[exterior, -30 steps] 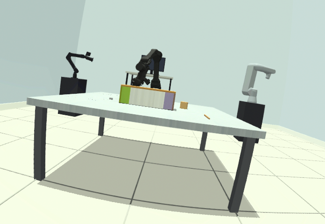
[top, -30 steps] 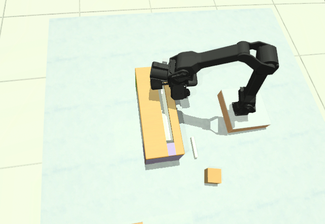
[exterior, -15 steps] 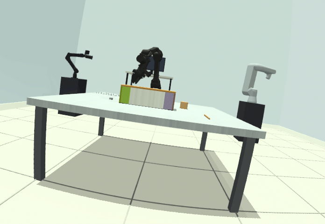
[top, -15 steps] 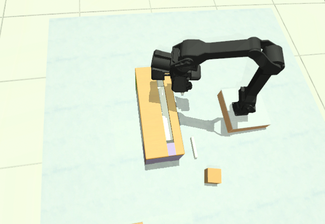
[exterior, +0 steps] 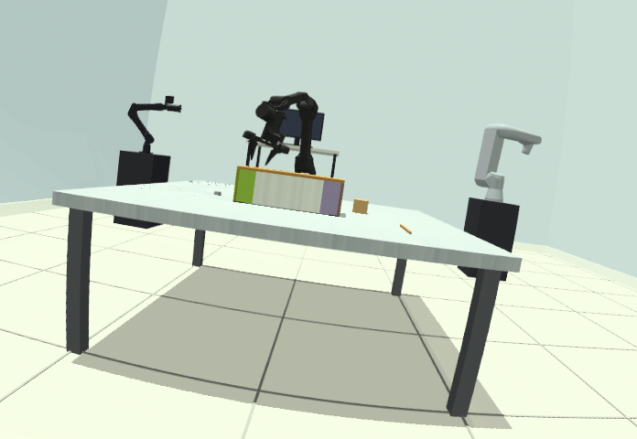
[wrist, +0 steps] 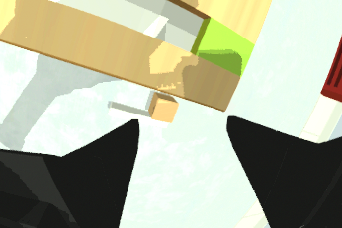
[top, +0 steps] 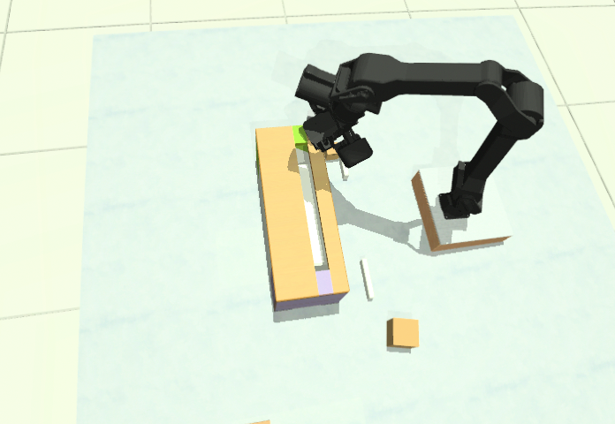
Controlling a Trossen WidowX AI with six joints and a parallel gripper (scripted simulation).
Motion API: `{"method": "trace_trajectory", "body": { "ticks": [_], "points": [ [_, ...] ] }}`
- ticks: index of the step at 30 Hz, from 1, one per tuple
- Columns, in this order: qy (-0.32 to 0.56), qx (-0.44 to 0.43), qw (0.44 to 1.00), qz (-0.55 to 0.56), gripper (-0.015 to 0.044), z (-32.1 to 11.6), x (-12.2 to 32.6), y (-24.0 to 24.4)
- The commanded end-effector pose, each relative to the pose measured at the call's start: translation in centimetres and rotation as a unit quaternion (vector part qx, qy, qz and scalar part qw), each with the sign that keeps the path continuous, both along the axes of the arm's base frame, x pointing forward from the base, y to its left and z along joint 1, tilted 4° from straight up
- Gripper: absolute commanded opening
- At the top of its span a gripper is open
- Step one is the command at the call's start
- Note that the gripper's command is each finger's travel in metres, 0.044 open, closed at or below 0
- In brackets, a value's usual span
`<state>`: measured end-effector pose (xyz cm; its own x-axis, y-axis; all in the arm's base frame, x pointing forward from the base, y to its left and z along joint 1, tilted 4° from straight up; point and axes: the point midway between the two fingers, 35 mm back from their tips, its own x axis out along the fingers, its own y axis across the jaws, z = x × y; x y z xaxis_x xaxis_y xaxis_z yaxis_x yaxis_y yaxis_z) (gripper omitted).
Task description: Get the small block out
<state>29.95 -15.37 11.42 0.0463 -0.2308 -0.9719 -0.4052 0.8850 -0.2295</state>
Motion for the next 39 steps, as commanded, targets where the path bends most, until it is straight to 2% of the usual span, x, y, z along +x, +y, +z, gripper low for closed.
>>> {"method": "trace_trajectory", "body": {
  "ticks": [1, 6, 11, 19, 29, 39],
  "points": [
    [-0.103, 0.065, 0.919, -0.374, 0.0285, 0.0, -1.2, -0.8],
    [-0.147, 0.105, 0.795, -0.579, 0.0285, 0.1, -1.5, -1.4],
    [-0.166, 0.13, 0.678, -0.704, 0.0285, 0.3, -1.7, -1.8],
    [-0.175, 0.165, 0.451, -0.86, 0.0285, 0.5, -2.1, -2.5],
    [-0.148, 0.189, 0.124, -0.963, 0.0285, 0.9, -2.6, -3.3],
    [-0.086, 0.185, -0.206, -0.957, 0.0285, 1.4, -3.1, -4.0]
  ]
}}
